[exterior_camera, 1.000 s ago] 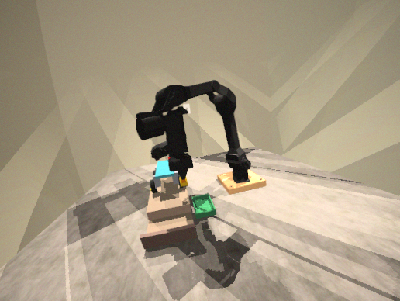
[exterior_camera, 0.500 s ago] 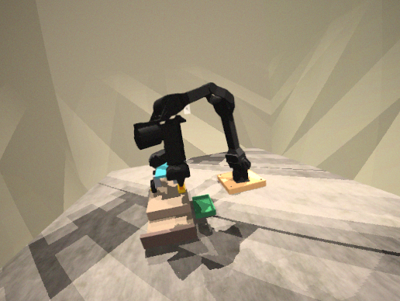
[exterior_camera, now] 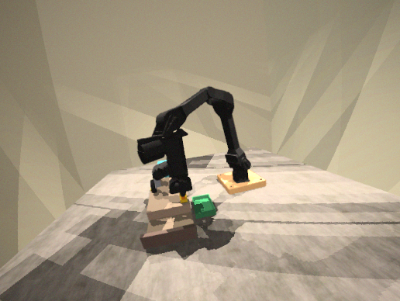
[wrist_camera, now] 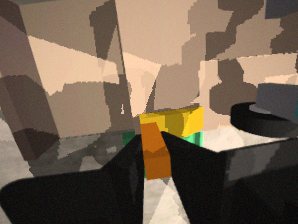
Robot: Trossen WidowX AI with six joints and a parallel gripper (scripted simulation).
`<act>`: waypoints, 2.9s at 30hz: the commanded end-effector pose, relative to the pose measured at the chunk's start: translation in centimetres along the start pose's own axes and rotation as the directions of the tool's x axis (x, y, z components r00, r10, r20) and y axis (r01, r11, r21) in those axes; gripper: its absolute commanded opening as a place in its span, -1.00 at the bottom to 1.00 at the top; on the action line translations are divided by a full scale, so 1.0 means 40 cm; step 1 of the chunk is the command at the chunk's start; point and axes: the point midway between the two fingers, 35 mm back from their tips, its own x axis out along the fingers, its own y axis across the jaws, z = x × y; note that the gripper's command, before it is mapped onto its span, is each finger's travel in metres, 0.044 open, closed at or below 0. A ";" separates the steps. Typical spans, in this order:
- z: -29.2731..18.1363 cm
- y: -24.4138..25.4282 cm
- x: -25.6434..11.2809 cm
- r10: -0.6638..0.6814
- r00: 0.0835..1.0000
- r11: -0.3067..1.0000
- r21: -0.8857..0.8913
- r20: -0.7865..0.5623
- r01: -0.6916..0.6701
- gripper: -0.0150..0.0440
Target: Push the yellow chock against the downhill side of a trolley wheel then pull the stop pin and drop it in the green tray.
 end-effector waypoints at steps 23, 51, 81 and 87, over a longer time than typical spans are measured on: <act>-0.002 -0.054 0.007 -0.004 1.000 1.000 -0.006 0.003 0.004 -0.49; -0.004 -0.094 0.008 0.002 1.000 1.000 -0.004 -0.001 -0.002 -0.49; -0.005 -0.091 -0.125 -0.001 1.000 1.000 -0.012 0.004 0.001 0.42; 0.045 -0.078 -0.148 0.013 0.994 0.991 -0.131 0.110 0.001 0.15</act>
